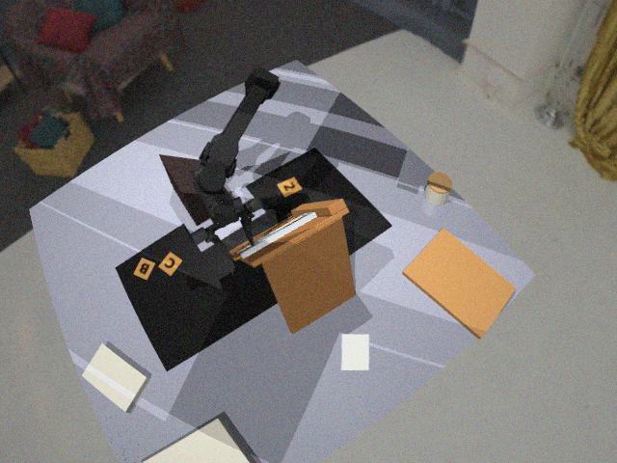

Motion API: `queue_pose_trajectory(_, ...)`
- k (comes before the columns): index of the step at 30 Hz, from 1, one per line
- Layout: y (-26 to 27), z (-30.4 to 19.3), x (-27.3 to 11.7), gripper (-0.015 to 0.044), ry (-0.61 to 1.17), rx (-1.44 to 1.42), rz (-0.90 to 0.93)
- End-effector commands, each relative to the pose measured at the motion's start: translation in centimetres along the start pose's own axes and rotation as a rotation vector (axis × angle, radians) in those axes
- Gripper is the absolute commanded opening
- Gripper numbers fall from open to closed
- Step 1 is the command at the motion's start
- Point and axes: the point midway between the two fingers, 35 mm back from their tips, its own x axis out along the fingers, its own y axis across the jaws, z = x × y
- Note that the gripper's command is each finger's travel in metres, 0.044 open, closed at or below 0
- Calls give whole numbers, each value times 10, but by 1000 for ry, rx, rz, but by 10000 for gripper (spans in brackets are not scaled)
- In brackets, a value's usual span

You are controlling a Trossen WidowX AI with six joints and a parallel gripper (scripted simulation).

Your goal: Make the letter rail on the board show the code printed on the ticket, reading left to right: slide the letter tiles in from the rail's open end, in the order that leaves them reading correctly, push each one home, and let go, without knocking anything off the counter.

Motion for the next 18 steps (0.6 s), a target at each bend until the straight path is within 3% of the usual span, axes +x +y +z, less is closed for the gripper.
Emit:
queue_pose_trajectory(1,4,2,-1,0,-7,-4,-3)
queue_pose_trajectory(18,8,2,-1,0,-7,-4,-3)
